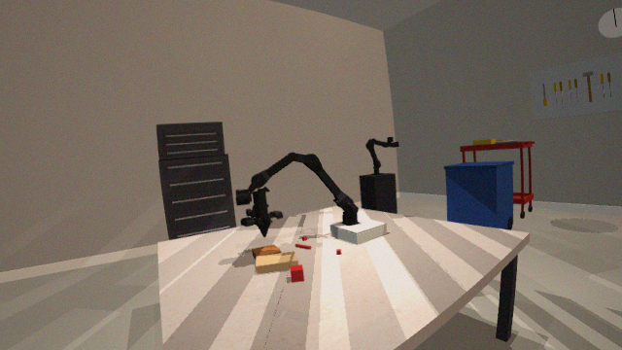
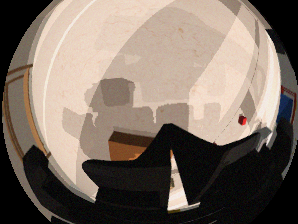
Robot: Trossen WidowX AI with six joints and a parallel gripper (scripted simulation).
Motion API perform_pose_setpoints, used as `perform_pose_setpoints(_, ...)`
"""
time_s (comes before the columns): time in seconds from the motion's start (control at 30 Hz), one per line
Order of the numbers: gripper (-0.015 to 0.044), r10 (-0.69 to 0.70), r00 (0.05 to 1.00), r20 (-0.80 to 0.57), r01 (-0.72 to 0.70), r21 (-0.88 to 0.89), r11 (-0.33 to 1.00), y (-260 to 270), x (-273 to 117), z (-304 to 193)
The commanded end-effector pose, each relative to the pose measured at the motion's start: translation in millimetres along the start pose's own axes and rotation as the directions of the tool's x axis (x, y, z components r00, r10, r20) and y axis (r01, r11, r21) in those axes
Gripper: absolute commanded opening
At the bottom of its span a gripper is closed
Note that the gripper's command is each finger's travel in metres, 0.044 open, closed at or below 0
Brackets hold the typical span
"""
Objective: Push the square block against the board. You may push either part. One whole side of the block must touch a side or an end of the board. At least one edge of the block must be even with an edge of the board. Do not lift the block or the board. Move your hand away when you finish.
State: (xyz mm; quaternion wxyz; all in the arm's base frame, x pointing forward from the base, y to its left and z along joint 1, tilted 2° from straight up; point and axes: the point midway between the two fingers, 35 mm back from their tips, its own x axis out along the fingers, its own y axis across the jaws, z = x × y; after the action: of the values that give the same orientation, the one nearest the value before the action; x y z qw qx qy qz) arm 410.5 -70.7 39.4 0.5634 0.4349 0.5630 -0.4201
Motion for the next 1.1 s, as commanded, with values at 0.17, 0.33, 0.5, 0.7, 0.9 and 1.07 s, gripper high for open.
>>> perform_pose_setpoints(0.17,0.0000,0.008,1.000,-0.002,-0.008,0.120,0.993,-9,-3,-26)
perform_pose_setpoints(0.33,0.0000,0.008,1.000,-0.002,-0.008,0.163,0.987,-7,13,-25)
perform_pose_setpoints(0.5,0.0000,0.008,1.000,-0.002,-0.007,0.266,0.964,-7,52,-26)
perform_pose_setpoints(0.7,0.0000,0.008,1.000,-0.002,-0.007,0.266,0.964,-7,52,-27)
perform_pose_setpoints(0.9,0.0000,0.008,1.000,-0.002,-0.007,0.266,0.964,-5,52,-34)
perform_pose_setpoints(1.07,0.0000,0.008,1.000,-0.003,-0.007,0.266,0.964,-2,52,-40)
